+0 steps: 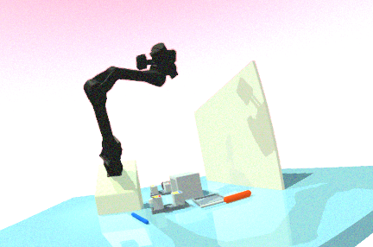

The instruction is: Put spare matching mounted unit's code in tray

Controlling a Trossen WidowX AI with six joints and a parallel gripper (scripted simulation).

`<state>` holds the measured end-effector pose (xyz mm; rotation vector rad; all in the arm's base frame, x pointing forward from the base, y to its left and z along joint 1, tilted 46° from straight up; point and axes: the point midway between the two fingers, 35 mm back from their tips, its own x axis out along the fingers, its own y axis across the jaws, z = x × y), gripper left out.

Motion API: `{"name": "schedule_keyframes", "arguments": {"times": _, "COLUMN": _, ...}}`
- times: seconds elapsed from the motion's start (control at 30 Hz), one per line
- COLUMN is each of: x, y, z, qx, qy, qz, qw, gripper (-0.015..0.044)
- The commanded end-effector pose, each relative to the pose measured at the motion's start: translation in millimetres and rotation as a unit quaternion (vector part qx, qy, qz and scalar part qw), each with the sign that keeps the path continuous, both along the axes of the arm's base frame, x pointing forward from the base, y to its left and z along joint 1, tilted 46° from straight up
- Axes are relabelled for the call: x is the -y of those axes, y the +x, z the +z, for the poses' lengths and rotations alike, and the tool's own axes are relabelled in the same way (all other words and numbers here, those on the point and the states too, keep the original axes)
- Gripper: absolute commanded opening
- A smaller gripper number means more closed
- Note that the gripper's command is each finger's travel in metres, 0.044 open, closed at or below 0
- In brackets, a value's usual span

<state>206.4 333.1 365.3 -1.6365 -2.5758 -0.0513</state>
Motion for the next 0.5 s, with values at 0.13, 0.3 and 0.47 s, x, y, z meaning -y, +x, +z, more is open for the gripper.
{"name": "schedule_keyframes", "arguments": {"times": 0.13, "x": 0, "y": 0, "z": 0, "qx": 0.000, "qy": 0.000, "qz": 0.000, "qw": 1.000, "gripper": 0.0440}}
{"name": "schedule_keyframes", "arguments": {"times": 0.3, "x": -12, "y": 24, "z": -6, "qx": -0.122, "qy": -0.044, "qz": -0.038, "qw": 0.991, "gripper": 0.0440}}
{"name": "schedule_keyframes", "arguments": {"times": 0.47, "x": -34, "y": 84, "z": -39, "qx": -0.417, "qy": -0.133, "qz": -0.138, "qw": 0.889, "gripper": 0.0440}}
